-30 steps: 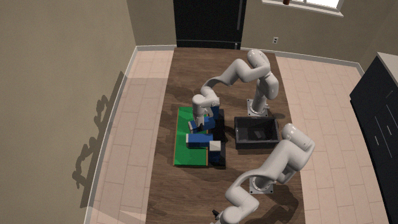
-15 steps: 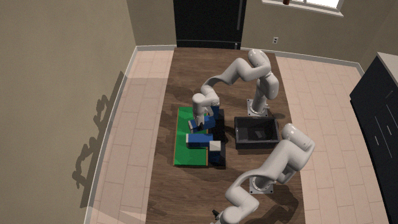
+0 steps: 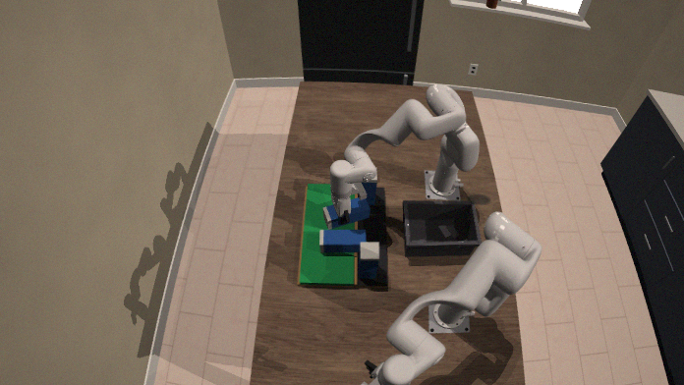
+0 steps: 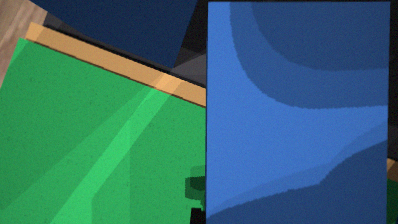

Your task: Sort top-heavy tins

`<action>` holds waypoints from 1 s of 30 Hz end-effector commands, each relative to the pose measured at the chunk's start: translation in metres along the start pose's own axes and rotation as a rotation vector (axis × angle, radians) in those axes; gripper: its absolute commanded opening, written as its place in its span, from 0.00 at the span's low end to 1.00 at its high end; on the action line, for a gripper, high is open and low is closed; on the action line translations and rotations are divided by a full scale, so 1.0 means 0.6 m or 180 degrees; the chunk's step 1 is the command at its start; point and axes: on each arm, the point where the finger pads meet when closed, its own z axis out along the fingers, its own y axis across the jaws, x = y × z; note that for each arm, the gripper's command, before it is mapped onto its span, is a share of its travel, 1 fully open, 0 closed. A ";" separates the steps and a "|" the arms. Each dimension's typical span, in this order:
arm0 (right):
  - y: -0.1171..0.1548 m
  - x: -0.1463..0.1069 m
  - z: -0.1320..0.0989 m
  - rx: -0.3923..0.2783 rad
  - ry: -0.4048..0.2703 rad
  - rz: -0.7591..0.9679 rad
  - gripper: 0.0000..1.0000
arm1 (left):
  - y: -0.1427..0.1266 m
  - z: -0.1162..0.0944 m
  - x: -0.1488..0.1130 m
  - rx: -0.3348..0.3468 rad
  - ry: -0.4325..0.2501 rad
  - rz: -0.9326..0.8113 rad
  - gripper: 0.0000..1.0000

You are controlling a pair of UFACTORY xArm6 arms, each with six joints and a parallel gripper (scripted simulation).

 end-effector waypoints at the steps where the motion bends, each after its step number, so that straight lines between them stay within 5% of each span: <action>1: 0.000 -0.003 -0.004 -0.0002 -0.0019 0.0000 0.00 | 0.000 -0.003 0.001 0.0000 0.0013 0.0000 1.00; 30: -0.032 -0.061 -0.004 -0.0003 -0.0014 0.0884 0.00 | 0.000 -0.003 0.001 0.0000 0.0013 0.0000 1.00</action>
